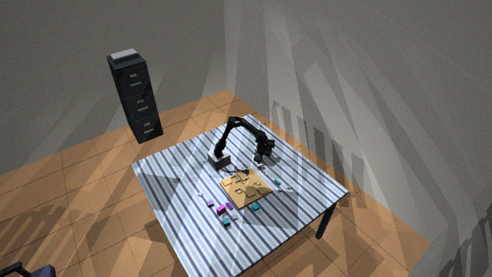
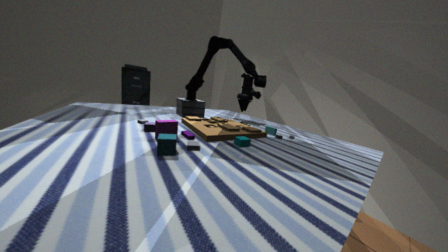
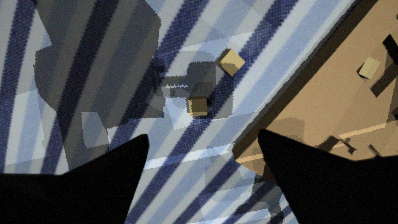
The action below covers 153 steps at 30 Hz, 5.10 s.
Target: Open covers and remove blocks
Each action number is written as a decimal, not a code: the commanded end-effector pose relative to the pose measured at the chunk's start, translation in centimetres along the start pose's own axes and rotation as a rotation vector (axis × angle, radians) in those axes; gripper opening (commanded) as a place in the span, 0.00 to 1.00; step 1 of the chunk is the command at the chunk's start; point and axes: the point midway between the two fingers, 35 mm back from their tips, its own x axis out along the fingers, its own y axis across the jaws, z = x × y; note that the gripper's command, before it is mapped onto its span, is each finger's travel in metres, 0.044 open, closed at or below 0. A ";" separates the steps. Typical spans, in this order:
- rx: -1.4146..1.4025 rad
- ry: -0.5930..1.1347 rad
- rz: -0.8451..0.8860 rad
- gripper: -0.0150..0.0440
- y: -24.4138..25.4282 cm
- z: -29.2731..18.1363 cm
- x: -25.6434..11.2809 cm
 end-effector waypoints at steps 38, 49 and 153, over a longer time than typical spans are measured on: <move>0.321 -0.008 -0.016 0.25 -18.9 4.0 -0.6; 0.368 -0.008 -0.016 0.25 -19.0 4.1 2.4; 1.907 -0.020 -0.007 0.25 -20.8 4.2 5.3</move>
